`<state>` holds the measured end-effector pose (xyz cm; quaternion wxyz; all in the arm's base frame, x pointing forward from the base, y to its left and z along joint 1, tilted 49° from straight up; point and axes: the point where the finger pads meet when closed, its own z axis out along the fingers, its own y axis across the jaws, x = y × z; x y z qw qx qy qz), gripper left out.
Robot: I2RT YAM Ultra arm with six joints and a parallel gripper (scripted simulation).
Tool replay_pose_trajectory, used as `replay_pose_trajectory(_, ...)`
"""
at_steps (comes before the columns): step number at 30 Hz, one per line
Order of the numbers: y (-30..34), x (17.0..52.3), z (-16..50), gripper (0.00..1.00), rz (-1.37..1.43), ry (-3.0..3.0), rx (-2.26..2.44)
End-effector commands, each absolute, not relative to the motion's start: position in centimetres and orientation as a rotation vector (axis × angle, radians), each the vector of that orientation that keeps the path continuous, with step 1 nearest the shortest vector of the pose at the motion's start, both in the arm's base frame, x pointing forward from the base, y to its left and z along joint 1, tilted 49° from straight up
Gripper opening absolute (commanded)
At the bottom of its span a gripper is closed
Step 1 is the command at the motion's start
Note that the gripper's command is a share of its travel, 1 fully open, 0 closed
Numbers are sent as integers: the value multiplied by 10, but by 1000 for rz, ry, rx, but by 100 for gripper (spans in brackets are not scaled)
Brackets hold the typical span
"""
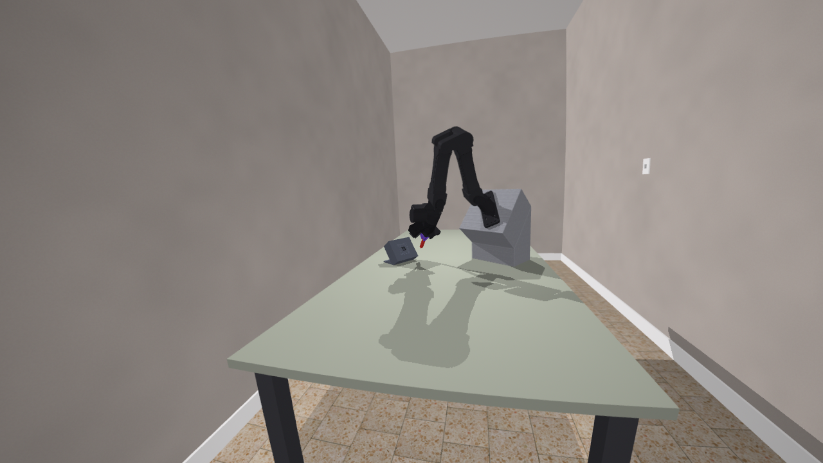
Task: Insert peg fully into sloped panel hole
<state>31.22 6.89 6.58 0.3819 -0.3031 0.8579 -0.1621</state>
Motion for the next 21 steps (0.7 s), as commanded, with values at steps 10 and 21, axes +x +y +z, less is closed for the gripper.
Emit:
replay_pose_trajectory(10, 70, 307, 82, 0, -469, 2115, -698)
replay_pose_trajectory(21, 77, 304, 97, 0, -477, 2049, -657)
